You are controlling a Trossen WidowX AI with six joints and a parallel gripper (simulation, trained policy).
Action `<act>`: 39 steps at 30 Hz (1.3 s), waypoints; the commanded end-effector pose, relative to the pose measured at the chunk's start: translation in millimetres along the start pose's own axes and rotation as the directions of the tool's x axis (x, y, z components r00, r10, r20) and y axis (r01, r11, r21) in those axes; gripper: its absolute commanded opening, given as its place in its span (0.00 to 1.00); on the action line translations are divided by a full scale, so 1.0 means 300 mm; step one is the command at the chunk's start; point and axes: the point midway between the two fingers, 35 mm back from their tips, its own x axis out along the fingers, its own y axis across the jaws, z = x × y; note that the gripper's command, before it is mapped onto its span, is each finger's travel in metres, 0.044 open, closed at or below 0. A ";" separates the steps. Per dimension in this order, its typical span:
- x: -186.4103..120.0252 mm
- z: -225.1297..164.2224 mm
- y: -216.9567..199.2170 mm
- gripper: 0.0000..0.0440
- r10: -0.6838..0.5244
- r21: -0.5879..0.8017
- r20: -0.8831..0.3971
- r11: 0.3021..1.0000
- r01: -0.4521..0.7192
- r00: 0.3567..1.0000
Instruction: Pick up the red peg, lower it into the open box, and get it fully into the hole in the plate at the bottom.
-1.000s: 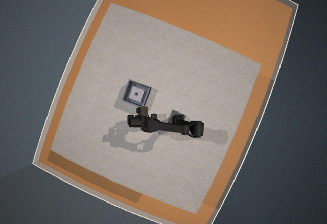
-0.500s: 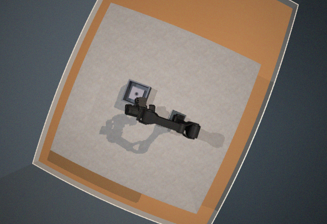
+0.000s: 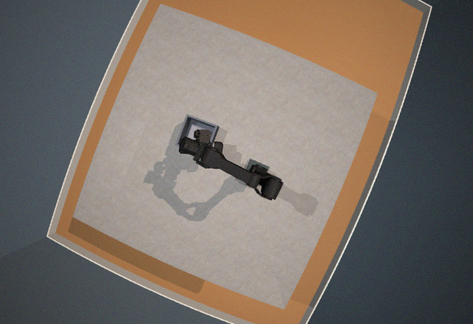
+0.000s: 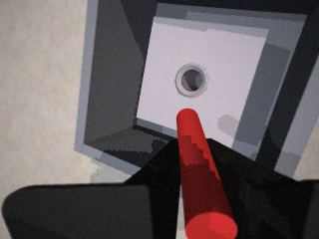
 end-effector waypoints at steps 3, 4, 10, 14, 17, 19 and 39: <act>0.034 0.036 0.011 0.03 -0.008 0.009 -0.010 1.000 0.008 1.000; 0.040 0.039 0.011 0.03 -0.012 0.010 -0.013 1.000 0.012 1.000; 0.088 0.054 0.008 0.05 -0.039 0.010 -0.032 0.999 0.039 0.999; 0.128 0.059 0.003 0.04 -0.064 0.002 -0.041 0.998 0.064 0.997; 0.157 0.064 -0.002 0.09 -0.085 -0.009 -0.045 0.996 0.085 0.995; 0.174 0.070 -0.004 0.20 -0.097 -0.019 -0.045 0.995 0.097 0.994; 0.207 0.164 0.082 0.34 -0.133 -0.080 -0.047 0.988 0.129 0.990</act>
